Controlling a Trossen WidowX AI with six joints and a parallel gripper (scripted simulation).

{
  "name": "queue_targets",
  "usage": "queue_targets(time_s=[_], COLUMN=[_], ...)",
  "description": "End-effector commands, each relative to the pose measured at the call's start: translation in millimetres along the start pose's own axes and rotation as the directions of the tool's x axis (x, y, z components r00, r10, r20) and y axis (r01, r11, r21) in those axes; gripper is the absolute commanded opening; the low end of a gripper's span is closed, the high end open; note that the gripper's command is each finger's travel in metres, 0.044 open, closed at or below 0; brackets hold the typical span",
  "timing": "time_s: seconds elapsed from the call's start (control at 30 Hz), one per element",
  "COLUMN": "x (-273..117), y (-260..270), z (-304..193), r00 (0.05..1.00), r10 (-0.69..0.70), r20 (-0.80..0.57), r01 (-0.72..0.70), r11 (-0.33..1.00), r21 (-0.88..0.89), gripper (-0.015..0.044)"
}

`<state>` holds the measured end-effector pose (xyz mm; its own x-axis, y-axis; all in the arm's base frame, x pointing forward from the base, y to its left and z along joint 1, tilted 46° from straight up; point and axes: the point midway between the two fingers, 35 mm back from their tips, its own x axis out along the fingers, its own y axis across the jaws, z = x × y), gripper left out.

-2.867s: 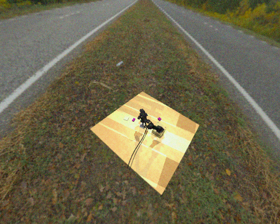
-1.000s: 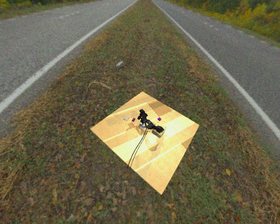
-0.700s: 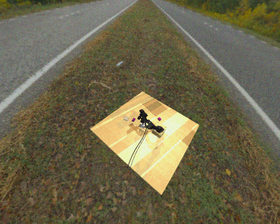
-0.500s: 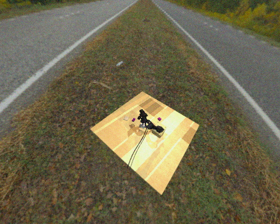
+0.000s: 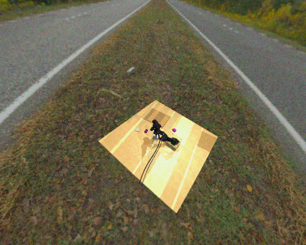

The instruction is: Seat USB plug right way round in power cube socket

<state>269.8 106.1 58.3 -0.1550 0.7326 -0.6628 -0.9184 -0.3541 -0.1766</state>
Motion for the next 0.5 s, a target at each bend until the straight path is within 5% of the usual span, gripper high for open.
queue_targets(time_s=[0.0, 0.47], x=[1.4, 3.1], y=[-0.2, -0.2], z=[0.8, 0.7], r00=[1.0, 1.0], r10=[-0.001, -0.001], r20=[0.006, 0.006], r01=[0.001, 0.001], r11=[1.0, 1.0], r21=[0.004, 0.004], gripper=[0.0, 0.0])
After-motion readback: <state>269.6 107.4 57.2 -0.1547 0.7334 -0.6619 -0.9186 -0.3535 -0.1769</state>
